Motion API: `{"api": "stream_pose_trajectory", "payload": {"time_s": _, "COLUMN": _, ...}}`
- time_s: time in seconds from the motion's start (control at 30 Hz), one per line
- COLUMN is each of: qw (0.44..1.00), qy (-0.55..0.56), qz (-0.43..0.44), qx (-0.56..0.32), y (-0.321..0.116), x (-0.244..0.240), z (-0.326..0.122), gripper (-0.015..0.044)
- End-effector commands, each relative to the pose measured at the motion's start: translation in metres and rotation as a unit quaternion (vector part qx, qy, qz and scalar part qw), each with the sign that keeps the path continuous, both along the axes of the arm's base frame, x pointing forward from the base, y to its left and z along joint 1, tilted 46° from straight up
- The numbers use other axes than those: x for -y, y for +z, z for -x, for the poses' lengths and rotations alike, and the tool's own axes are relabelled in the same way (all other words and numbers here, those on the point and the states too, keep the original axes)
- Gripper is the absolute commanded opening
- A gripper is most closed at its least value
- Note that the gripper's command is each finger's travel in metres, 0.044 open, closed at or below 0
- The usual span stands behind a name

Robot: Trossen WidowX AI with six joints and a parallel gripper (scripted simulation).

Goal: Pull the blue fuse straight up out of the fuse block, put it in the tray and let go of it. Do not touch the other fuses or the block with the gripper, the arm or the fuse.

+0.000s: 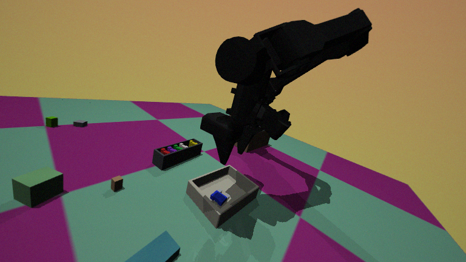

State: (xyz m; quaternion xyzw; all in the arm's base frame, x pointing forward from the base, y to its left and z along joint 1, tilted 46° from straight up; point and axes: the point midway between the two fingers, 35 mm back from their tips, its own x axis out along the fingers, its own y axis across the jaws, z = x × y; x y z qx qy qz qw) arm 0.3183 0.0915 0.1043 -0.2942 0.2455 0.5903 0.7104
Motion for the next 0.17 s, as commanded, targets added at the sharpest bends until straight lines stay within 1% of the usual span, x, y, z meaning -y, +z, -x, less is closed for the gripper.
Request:
{"api": "stream_pose_trajectory", "payload": {"time_s": 0.0, "qw": 1.0, "qy": 0.0, "qz": 0.0, "qx": 0.0, "y": -0.0001, "x": 0.0, "z": 0.0, "gripper": 0.033}}
{"api": "stream_pose_trajectory", "payload": {"time_s": 0.13, "qw": 1.0, "qy": 0.0, "qz": 0.0, "qx": 0.0, "y": -0.0001, "x": 0.0, "z": 0.0, "gripper": 0.033}}
